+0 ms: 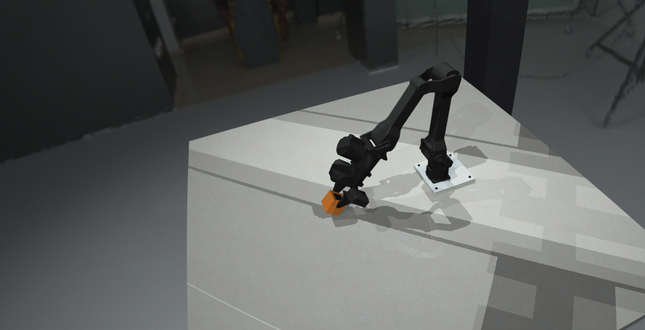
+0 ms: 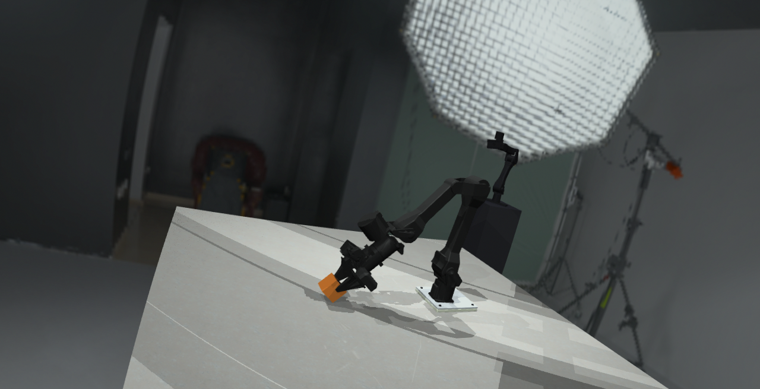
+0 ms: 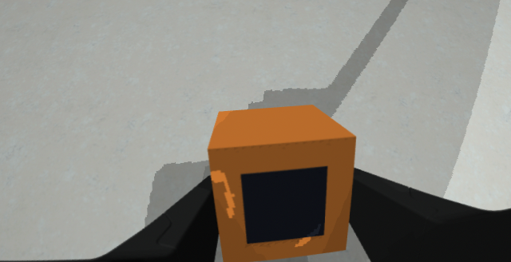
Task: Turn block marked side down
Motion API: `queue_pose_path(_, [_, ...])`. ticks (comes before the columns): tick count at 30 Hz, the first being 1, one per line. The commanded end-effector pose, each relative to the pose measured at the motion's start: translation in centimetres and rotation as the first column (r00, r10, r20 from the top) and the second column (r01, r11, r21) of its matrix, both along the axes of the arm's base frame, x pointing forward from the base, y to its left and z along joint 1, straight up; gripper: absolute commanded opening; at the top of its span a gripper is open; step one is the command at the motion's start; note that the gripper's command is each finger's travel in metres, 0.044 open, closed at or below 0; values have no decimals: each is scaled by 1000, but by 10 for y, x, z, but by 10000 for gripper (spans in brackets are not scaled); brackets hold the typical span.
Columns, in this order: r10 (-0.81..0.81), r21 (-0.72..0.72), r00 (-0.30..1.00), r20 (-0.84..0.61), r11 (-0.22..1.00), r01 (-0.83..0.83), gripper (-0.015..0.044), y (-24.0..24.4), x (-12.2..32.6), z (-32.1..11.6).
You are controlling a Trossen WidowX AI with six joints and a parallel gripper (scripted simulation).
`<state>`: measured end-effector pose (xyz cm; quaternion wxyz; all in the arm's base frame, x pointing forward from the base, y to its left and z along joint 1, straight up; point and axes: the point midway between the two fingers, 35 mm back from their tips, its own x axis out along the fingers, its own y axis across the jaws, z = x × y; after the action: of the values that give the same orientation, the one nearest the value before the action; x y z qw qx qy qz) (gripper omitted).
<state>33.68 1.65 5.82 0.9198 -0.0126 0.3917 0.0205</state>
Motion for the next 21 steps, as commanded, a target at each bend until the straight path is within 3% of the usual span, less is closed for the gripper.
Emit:
queue_pose_path(1, [7, 3, 998, 59, 1000, -8, 0, 0, -2, -7])
queue_pose_path(16, [7, 13, 958, 287, 1000, -11, 0, 0, -15, -10])
queue_pose_path(21, [7, 13, 954, 299, 1000, -12, 0, 0, -16, -10])
